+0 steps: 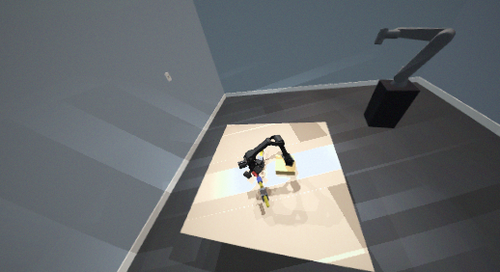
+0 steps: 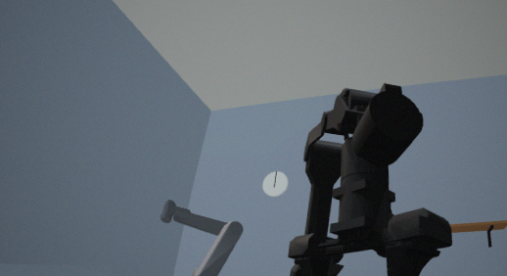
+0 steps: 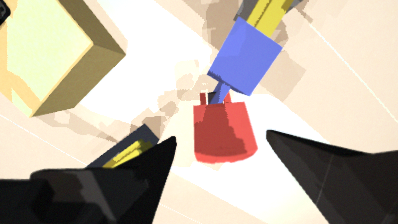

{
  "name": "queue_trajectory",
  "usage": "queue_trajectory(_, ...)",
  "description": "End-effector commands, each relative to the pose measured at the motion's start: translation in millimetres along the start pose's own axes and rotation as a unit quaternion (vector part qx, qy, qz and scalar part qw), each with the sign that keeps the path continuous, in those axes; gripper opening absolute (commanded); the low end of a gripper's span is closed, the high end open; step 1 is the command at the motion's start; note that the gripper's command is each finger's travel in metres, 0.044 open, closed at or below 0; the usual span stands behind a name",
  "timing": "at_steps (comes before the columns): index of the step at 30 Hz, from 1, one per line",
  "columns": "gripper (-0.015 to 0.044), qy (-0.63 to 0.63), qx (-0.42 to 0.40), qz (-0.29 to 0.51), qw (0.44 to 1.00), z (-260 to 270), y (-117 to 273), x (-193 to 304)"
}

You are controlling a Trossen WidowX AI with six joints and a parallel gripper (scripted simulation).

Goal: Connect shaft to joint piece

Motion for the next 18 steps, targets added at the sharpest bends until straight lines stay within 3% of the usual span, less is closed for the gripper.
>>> queue_trajectory(1,0.0440,-0.003,-0.004,-0.001,1.000,1.1,-8.9,-0.9)
queue_trajectory(10,0.0440,-0.003,-0.004,-0.001,1.000,1.4,-20.7,-1.4)
queue_trajectory(18,0.0230,-0.003,-0.004,-0.001,1.000,1.4,-20.7,-1.4)
Point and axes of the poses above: the point midway between the two fingers, 35 mm back from their tips, its own y axis back along the fingers, its own z axis across the jaws, x = y × z, the point moved 6 cm from there along y, back along the fingers, and after that the axes turned 8 degrees about y, right-handed, at the moved point
